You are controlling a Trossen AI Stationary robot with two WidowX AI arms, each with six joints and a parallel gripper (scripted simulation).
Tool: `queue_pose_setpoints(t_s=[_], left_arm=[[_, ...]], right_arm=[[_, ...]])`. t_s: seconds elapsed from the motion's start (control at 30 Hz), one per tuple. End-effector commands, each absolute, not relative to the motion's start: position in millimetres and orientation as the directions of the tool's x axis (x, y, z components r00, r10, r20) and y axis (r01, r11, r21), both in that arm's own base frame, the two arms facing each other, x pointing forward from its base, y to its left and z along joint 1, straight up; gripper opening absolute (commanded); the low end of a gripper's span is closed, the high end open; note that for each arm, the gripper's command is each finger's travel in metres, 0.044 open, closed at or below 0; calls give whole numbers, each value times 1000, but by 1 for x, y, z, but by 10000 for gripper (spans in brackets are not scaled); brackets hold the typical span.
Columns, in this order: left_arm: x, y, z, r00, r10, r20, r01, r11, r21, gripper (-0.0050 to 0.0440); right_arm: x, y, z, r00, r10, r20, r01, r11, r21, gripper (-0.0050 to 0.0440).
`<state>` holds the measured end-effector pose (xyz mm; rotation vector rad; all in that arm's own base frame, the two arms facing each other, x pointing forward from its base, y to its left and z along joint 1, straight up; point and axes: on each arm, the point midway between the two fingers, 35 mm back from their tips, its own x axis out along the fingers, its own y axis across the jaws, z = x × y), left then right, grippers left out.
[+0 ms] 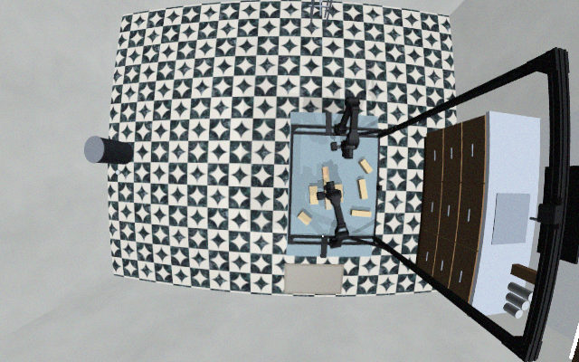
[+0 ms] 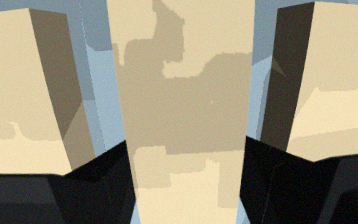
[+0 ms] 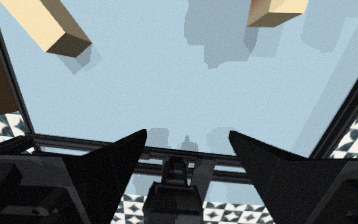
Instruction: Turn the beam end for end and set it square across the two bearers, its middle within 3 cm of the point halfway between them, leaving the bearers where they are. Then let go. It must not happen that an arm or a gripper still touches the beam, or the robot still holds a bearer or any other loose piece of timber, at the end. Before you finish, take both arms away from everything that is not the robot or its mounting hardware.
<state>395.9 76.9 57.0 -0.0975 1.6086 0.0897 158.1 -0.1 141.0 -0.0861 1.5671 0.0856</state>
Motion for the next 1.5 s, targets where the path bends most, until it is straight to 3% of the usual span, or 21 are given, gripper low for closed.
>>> queue_pose_setpoints(t_s=[0.0,1.47], left_arm=[[402,78,73,0,0,-1000,-121,993,0,0],[402,79,92,0,0,-1000,-72,997,0,0]], right_arm=[[157,0,141,0,0,-1000,-104,995,0,440],[157,0,141,0,0,-1000,-104,995,0,440]])
